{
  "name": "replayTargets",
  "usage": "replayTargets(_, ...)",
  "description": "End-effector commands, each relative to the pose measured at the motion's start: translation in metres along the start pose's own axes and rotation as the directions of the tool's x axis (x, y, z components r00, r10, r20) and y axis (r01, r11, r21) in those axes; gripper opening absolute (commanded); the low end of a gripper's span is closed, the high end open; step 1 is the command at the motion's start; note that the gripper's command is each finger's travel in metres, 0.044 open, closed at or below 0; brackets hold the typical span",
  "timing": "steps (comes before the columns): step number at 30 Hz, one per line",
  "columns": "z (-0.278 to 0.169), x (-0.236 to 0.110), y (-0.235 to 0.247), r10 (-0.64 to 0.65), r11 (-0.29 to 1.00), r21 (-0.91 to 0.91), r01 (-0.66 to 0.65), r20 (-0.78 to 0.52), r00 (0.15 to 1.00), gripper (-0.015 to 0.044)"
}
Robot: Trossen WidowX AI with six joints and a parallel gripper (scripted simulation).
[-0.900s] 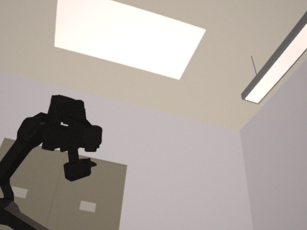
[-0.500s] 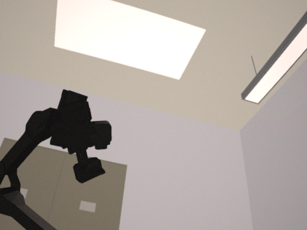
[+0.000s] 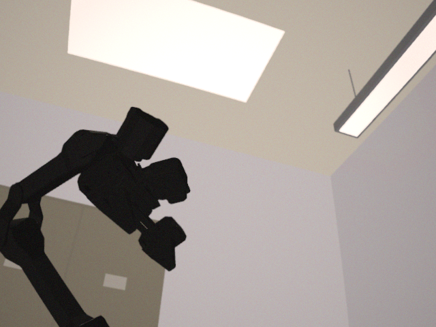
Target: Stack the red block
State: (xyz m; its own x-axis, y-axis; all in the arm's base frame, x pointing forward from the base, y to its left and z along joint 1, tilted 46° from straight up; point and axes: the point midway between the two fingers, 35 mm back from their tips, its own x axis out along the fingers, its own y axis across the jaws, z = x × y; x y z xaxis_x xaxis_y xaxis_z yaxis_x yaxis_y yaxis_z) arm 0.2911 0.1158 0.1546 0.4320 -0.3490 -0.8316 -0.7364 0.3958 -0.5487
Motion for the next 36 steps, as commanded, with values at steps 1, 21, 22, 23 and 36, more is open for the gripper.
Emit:
replayTargets(1, -0.004, 0.029, 0.002, 0.018, 0.992, 0.129, -0.004, -0.108, 0.994, 0.0440)
replayTargets(21, -0.036, 0.153, 0.024, 0.090, 0.705, 0.636, 0.314, -0.519, 0.850, 0.0440)
replayTargets(22, -0.037, 0.155, 0.025, 0.091, 0.695, 0.642, 0.325, -0.526, 0.845, 0.0440)
replayTargets(23, -0.037, 0.156, 0.026, 0.091, 0.691, 0.643, 0.328, -0.529, 0.844, 0.0440)
replayTargets(36, -0.054, 0.198, 0.034, 0.091, 0.691, 0.643, 0.329, -0.529, 0.844, 0.0440)
